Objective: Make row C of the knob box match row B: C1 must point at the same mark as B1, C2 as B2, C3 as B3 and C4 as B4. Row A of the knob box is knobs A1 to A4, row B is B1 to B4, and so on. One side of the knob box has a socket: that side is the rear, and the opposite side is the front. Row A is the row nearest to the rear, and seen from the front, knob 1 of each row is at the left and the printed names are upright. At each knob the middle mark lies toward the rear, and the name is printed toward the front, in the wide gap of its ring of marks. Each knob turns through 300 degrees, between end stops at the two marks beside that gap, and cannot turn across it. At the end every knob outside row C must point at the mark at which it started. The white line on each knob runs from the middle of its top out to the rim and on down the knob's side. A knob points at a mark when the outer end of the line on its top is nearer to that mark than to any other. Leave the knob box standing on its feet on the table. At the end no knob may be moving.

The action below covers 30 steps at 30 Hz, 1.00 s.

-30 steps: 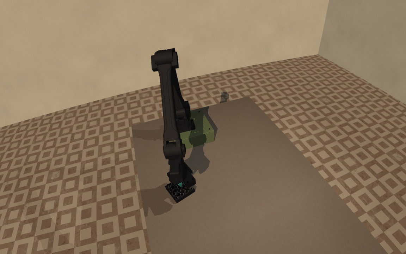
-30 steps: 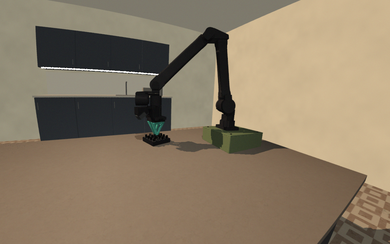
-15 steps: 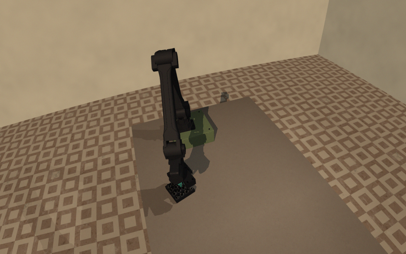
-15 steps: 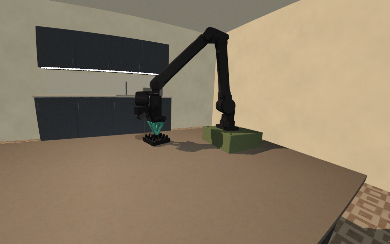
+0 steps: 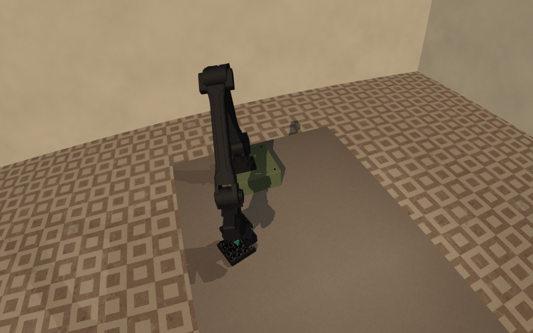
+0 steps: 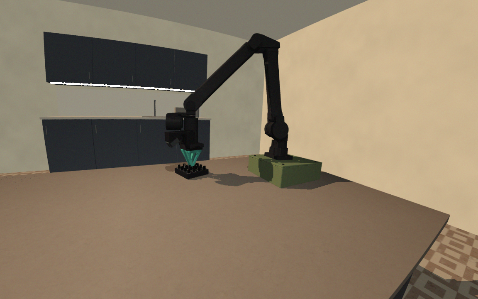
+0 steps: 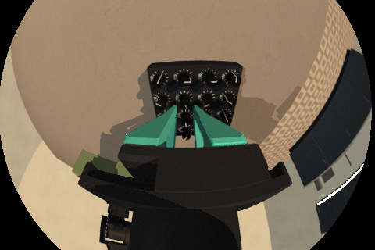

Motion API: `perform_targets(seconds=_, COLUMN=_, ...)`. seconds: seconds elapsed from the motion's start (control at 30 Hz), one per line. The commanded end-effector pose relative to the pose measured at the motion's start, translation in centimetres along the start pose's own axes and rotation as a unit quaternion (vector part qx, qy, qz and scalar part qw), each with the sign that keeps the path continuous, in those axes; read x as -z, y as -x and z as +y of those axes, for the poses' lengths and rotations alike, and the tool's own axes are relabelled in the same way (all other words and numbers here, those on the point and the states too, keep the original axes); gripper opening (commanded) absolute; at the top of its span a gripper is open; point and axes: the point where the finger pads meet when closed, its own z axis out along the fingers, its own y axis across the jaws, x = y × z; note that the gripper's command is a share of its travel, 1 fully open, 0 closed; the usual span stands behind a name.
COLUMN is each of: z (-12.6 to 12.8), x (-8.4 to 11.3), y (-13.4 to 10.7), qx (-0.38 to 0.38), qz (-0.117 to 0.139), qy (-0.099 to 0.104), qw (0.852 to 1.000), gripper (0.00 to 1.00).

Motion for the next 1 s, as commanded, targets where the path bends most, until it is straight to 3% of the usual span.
perform_targets(seconds=0.0, z=-0.9, x=-0.3, y=0.4, qx=-0.002, qz=-0.009, qy=-0.004, qw=1.0, gripper=0.19)
perform_targets(seconds=0.43, z=-0.8, x=-1.3, y=0.2, qx=-0.002, qz=-0.008, qy=-0.003, qw=1.0, gripper=0.19)
perform_targets(seconds=0.97, z=-1.2, x=-0.8, y=0.8, qx=-0.002, qz=-0.016, qy=-0.008, qw=1.0, gripper=0.19)
